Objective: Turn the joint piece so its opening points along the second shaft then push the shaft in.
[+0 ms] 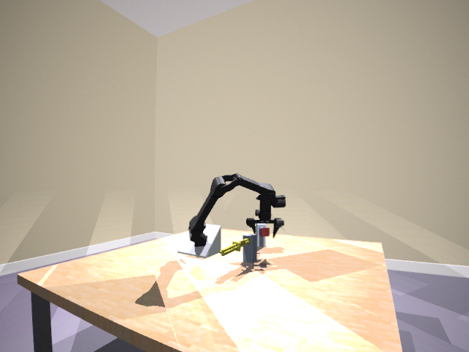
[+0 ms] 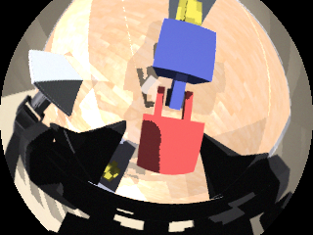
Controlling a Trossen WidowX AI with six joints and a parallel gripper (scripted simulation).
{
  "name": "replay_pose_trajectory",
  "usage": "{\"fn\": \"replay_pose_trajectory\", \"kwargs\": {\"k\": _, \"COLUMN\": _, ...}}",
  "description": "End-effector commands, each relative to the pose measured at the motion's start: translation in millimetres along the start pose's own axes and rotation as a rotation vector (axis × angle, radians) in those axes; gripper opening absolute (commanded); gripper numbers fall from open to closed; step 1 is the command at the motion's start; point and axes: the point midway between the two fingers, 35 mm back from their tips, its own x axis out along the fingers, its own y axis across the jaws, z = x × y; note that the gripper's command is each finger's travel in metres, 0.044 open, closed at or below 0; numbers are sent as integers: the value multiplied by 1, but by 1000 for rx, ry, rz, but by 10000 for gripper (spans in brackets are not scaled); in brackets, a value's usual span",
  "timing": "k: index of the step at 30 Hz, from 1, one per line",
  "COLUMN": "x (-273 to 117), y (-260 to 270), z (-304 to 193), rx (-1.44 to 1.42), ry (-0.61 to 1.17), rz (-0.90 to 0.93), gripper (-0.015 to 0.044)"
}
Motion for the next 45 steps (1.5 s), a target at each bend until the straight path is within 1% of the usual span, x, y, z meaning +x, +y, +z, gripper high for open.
{"fn": "replay_pose_trajectory", "kwargs": {"k": 1, "x": -7, "y": -1, "z": 2, "rx": 3, "ry": 94, "rz": -3, "gripper": 440}}
{"fn": "replay_pose_trajectory", "kwargs": {"k": 8, "x": -22, "y": -2, "z": 5, "rx": 1, "ry": 301, "rz": -18, "gripper": 440}}
{"fn": "replay_pose_trajectory", "kwargs": {"k": 18, "x": -26, "y": -2, "z": 6, "rx": 14, "ry": 299, "rz": -26, "gripper": 440}}
{"fn": "replay_pose_trajectory", "kwargs": {"k": 26, "x": -83, "y": -4, "z": 11, "rx": 231, "ry": 234, "rz": -142, "gripper": 440}}
{"fn": "replay_pose_trajectory", "kwargs": {"k": 35, "x": -146, "y": 6, "z": 16, "rx": 471, "ry": 136, "rz": -252, "gripper": 440}}
{"fn": "replay_pose_trajectory", "kwargs": {"k": 37, "x": -155, "y": 8, "z": 16, "rx": 503, "ry": 122, "rz": -265, "gripper": 440}}
{"fn": "replay_pose_trajectory", "kwargs": {"k": 40, "x": -156, "y": 8, "z": 16, "rx": 507, "ry": 120, "rz": -266, "gripper": 440}}
{"fn": "replay_pose_trajectory", "kwargs": {"k": 42, "x": -152, "y": 6, "z": 4, "rx": 506, "ry": 128, "rz": -257, "gripper": 440}}
{"fn": "replay_pose_trajectory", "kwargs": {"k": 45, "x": -138, "y": 2, "z": -45, "rx": 499, "ry": 160, "rz": -213, "gripper": 440}}
